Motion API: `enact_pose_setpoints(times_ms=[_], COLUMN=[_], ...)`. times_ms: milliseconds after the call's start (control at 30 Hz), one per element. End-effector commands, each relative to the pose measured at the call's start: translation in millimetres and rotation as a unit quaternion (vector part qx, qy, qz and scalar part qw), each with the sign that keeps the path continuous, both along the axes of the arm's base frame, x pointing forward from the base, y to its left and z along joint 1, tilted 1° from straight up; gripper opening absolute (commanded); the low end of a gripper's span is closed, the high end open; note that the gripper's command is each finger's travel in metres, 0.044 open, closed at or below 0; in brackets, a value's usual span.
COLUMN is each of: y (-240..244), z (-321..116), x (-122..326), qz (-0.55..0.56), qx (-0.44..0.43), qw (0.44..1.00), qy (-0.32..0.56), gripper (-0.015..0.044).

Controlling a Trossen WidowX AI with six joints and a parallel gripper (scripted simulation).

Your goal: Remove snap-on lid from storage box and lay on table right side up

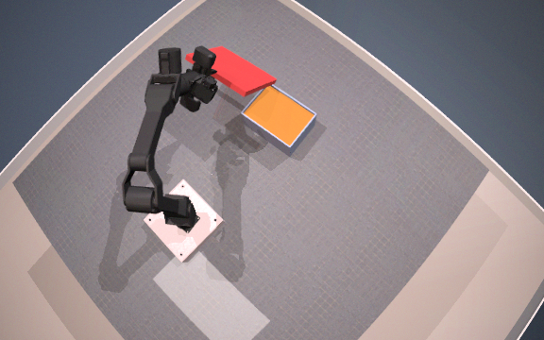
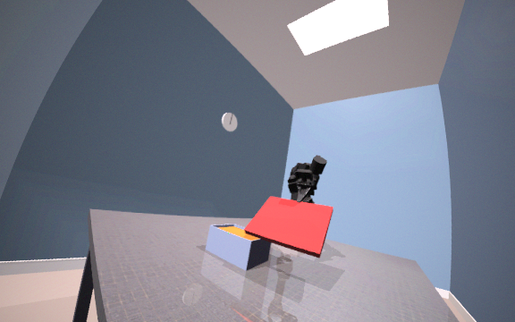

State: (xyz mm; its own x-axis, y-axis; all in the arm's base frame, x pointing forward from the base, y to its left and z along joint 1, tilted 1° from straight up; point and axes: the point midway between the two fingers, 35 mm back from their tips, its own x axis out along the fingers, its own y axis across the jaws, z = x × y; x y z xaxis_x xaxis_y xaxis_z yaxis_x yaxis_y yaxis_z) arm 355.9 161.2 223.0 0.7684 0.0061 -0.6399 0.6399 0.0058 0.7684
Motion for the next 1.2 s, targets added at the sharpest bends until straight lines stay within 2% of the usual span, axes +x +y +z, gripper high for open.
enact_pose_setpoints(times_ms=[0,1167], y=[9.7,78.7], z=[5.9,6.8], x=[0.6,-9.0], qz=[-0.005,-0.005], qx=[0.005,0.008], qw=[1.000,1.000], qy=[-0.008,-0.007], gripper=[0.0000,0.0000])
